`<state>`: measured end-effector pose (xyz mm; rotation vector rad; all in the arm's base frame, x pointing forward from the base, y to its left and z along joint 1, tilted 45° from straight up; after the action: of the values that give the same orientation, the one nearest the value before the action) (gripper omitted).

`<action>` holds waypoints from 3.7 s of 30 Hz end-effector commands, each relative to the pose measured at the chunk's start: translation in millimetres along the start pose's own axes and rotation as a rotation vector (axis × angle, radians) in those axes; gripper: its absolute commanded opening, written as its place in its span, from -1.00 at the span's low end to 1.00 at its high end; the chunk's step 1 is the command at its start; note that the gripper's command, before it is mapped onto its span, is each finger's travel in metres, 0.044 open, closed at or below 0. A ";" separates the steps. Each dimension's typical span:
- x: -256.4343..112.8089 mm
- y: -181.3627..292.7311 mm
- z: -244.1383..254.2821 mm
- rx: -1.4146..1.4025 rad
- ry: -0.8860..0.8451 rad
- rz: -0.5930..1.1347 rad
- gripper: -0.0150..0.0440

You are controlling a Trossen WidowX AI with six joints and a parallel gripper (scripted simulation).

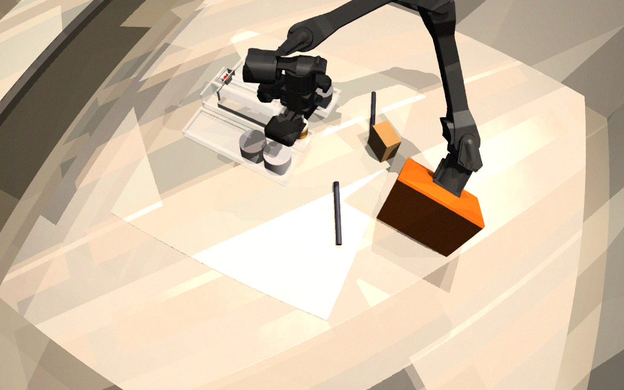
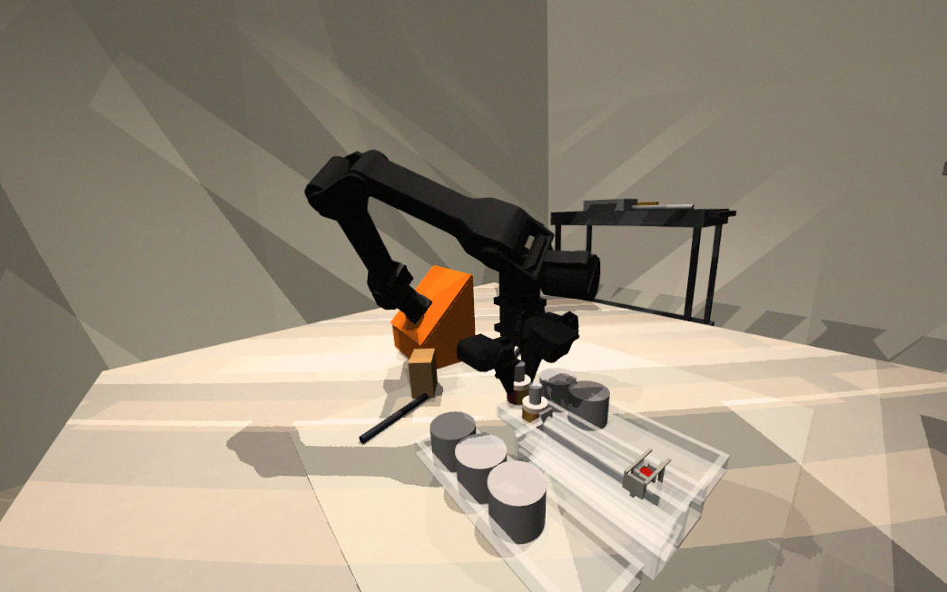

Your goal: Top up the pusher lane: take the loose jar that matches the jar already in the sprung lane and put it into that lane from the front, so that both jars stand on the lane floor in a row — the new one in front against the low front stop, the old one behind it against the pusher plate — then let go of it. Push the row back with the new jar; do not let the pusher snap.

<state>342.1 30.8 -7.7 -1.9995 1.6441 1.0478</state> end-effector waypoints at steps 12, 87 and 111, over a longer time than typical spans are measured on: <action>-0.8 -7.1 -4.3 0.013 0.012 -0.017 -0.49; 23.1 -3.8 -3.9 0.012 0.013 -0.017 -0.49; 23.2 0.1 -2.9 0.012 0.013 -0.016 -0.49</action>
<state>343.0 14.3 -23.4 -2.0044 1.6340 1.0354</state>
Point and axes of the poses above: the point midway between the two fingers, 35 mm back from their tips, its own x axis out along the fingers, its own z axis across the jaws, y = z × x, the point moved 1 cm from there along -x, back along the fingers, and after that the axes turned 13 degrees about -x, right-handed, at the moved point
